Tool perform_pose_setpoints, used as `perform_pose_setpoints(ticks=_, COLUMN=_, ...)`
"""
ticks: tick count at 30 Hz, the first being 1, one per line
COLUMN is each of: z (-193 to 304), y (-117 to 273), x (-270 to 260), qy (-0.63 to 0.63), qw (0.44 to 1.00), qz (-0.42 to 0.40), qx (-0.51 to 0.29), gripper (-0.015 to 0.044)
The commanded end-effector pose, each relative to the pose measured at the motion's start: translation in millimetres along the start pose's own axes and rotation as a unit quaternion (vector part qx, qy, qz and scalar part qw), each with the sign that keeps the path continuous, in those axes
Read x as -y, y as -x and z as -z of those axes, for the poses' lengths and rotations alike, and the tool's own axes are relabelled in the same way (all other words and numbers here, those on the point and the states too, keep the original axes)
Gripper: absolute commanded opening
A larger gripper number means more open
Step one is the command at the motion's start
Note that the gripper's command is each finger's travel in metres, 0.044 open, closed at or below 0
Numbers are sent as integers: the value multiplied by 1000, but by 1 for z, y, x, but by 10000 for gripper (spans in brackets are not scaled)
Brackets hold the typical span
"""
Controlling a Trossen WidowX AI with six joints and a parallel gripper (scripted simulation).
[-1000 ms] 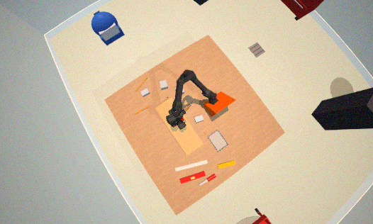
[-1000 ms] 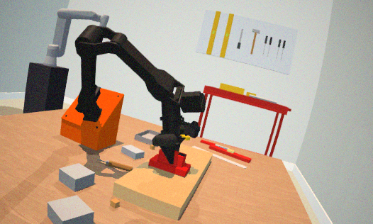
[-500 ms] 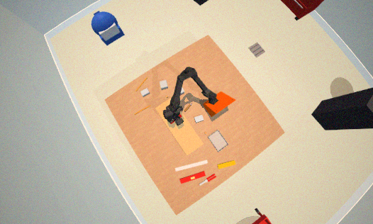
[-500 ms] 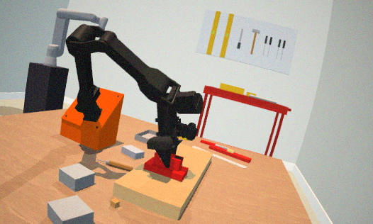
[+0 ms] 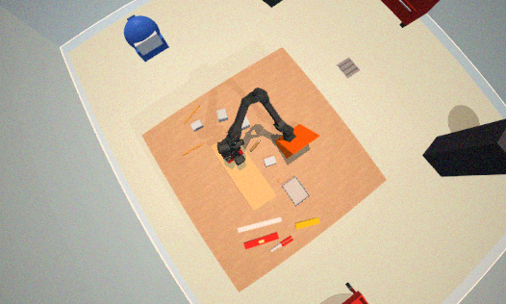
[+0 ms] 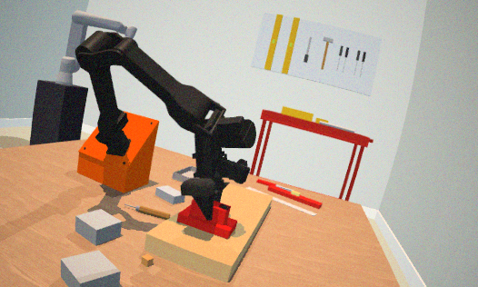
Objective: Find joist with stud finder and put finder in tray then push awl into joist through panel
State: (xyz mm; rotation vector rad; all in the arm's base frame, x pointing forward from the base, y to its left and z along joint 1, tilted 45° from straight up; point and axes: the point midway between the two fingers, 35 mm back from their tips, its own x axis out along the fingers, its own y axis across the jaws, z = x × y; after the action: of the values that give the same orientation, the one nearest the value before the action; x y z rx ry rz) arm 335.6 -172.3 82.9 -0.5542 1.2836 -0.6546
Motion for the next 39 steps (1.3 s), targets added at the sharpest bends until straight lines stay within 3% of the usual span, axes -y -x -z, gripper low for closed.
perform_pose_setpoints(ticks=1, z=1, y=0, x=16, qy=-5, qw=1000, qz=5, qx=-2, gripper=0)
perform_pose_setpoints(ticks=23, z=1, y=1, x=73, qy=-5, qw=1000, qz=6, qx=-1, gripper=0)
perform_pose_setpoints(ticks=39, z=-4, y=9, x=68, qy=-3, qw=1000, qz=3, qx=0, gripper=0)
